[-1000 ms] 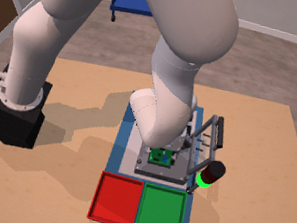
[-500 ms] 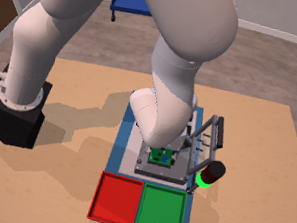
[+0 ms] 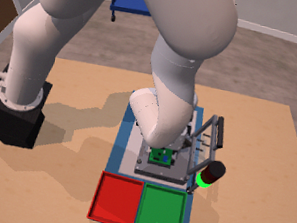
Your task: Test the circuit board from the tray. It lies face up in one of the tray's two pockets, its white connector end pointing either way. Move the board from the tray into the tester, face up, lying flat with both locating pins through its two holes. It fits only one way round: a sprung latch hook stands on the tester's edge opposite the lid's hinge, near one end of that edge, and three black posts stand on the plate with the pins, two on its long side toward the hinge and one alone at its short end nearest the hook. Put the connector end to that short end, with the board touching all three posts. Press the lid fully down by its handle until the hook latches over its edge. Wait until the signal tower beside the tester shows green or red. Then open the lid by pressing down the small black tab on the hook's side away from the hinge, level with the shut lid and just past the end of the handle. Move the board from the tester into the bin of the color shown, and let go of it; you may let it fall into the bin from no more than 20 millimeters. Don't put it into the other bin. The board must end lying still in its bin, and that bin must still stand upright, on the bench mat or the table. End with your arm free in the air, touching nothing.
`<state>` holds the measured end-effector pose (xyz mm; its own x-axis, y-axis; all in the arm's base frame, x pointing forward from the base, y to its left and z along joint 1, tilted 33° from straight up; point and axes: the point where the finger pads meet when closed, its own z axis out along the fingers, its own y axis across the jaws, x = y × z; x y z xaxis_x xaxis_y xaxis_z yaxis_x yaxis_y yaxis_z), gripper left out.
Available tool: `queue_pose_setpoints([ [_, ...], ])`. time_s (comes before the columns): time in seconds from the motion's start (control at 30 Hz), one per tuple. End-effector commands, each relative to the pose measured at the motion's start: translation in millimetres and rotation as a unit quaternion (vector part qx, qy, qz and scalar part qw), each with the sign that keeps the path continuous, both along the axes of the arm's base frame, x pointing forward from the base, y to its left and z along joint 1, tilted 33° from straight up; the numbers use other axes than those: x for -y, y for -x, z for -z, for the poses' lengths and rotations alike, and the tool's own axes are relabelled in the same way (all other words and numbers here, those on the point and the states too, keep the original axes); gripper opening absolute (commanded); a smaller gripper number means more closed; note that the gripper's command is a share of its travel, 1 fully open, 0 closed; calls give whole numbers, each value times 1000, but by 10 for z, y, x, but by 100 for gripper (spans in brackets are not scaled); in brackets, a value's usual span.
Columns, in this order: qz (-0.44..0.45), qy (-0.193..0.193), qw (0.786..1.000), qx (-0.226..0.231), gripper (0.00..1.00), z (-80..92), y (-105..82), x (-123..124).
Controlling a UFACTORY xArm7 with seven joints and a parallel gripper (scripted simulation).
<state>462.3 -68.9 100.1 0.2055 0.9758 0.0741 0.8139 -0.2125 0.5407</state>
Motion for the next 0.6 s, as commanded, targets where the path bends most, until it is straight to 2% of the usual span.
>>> queue_pose_setpoints([
  [0.0,-1,-1,1000,0,79,-21,1,3],
  [0.57,-1,-1,1000,0,79,-53,21,1],
])
